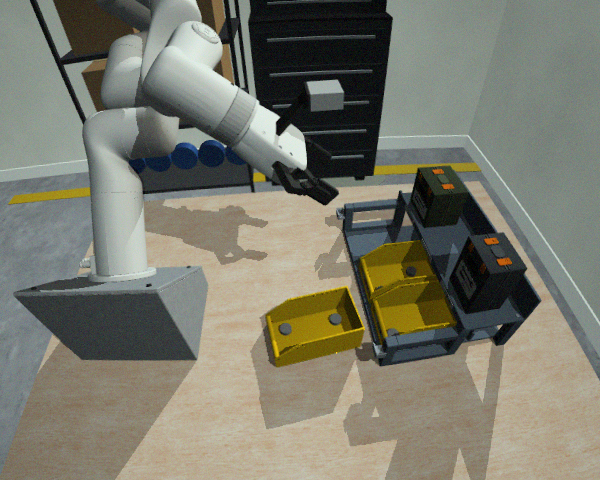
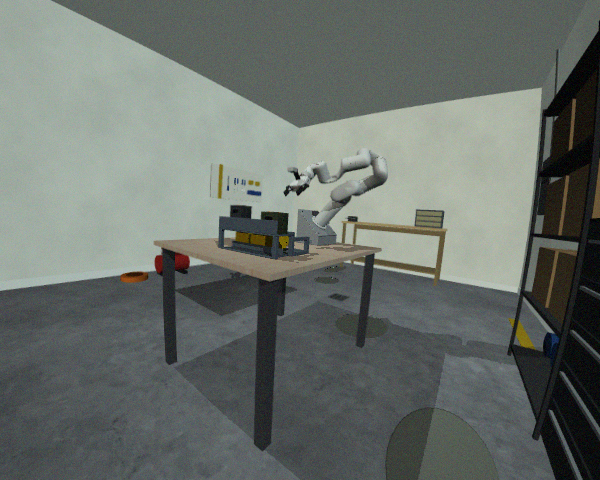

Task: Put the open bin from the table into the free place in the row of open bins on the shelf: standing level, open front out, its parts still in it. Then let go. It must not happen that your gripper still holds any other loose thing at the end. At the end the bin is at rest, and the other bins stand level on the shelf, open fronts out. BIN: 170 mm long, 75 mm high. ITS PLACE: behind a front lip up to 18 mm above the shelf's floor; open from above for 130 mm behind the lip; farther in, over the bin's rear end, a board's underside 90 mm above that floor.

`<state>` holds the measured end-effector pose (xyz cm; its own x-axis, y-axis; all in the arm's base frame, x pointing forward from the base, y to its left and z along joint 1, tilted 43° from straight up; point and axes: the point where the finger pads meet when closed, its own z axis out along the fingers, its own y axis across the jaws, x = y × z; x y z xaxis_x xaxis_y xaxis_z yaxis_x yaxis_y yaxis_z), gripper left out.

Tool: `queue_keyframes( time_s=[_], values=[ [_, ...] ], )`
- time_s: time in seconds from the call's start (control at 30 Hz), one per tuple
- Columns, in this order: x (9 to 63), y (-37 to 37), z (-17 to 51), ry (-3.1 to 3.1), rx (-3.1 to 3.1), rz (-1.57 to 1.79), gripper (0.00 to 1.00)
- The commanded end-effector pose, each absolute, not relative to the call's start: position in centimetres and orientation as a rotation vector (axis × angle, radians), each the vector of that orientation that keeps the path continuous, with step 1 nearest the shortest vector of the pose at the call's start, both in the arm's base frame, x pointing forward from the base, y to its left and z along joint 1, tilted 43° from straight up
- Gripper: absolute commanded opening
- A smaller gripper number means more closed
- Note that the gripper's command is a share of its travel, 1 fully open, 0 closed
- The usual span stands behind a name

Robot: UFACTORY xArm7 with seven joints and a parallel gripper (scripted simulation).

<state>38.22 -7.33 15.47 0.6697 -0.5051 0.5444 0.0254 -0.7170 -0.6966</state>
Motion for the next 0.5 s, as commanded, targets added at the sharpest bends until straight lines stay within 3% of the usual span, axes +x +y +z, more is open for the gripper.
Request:
queue_keyframes(
  time_s=[0.0,0.47],
  values=[
    [38.28,-7.25,15.34,0.369,-2.19,-0.99,1.0],
    [38.28,-7.11,15.18,0.369,-2.19,-0.99,1.0]
  ],
)
